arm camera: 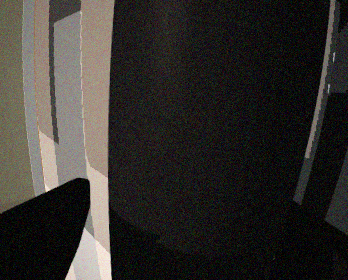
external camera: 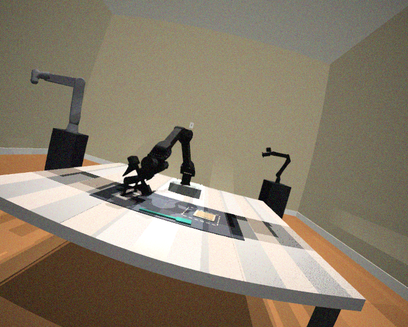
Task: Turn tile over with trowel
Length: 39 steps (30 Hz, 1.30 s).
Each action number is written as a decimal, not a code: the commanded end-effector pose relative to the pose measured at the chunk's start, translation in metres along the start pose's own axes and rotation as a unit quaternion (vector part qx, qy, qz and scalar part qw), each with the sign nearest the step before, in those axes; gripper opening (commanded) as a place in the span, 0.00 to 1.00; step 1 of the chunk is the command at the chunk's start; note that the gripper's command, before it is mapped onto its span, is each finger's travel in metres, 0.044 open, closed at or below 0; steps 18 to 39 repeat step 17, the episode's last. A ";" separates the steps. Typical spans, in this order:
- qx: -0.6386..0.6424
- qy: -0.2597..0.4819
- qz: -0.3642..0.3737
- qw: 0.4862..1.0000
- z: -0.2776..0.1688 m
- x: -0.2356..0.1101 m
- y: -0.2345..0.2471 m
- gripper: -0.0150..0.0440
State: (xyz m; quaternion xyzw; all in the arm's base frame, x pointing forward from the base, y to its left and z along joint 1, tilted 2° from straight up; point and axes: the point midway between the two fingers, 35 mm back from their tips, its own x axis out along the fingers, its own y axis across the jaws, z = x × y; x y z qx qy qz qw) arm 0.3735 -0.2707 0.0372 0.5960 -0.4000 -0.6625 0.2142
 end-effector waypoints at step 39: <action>-0.002 0.013 -0.004 1.000 0.043 -0.108 0.058 0.76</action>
